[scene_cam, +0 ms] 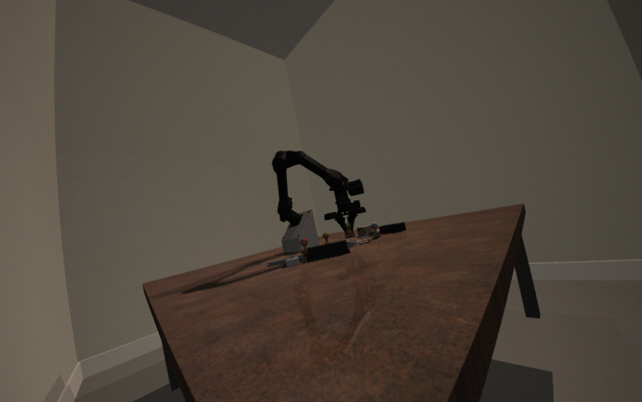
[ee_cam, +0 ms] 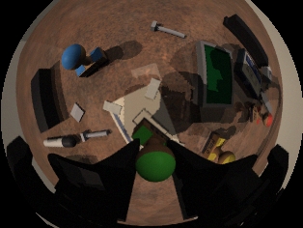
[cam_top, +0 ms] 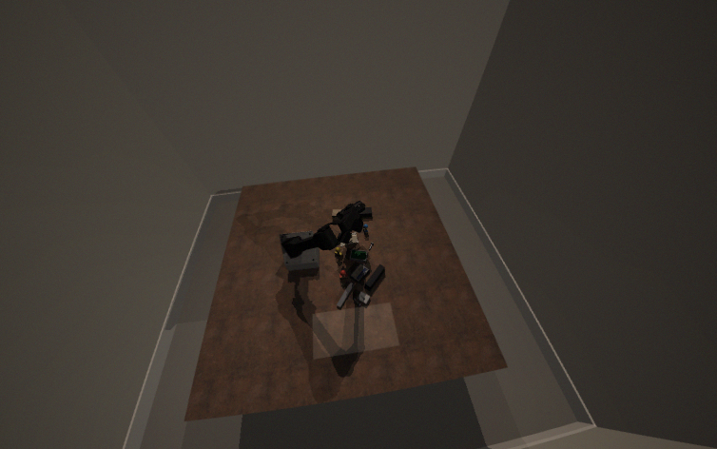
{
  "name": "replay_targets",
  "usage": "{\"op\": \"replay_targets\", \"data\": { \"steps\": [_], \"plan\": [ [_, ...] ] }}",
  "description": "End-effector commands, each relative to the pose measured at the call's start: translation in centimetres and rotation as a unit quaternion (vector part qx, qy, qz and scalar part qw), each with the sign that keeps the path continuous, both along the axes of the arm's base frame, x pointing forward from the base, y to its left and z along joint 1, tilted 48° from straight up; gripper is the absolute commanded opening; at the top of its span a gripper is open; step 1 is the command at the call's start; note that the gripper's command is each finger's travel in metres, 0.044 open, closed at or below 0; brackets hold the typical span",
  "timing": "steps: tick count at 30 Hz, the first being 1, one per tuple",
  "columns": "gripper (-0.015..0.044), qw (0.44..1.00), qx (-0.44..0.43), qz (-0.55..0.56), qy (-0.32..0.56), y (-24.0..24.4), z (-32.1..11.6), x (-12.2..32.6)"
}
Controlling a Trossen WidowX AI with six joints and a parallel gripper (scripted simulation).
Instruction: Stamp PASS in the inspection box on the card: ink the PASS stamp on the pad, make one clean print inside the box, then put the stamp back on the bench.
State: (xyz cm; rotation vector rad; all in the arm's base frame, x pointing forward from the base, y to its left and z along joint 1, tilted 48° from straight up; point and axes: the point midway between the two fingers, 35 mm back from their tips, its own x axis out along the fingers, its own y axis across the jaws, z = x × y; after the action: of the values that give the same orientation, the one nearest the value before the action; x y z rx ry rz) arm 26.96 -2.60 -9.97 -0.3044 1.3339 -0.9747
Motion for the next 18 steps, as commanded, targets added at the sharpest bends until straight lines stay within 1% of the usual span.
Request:
{"op": "replay_targets", "data": {
  "steps": [1,18],
  "plan": [
    [0.0,1.0,0.003,0.0,-0.005,0.7,0.5,0.3],
    [0.0,1.0,0.003,0.0,-0.005,2.7,2.3,0.5]
  ]
}}
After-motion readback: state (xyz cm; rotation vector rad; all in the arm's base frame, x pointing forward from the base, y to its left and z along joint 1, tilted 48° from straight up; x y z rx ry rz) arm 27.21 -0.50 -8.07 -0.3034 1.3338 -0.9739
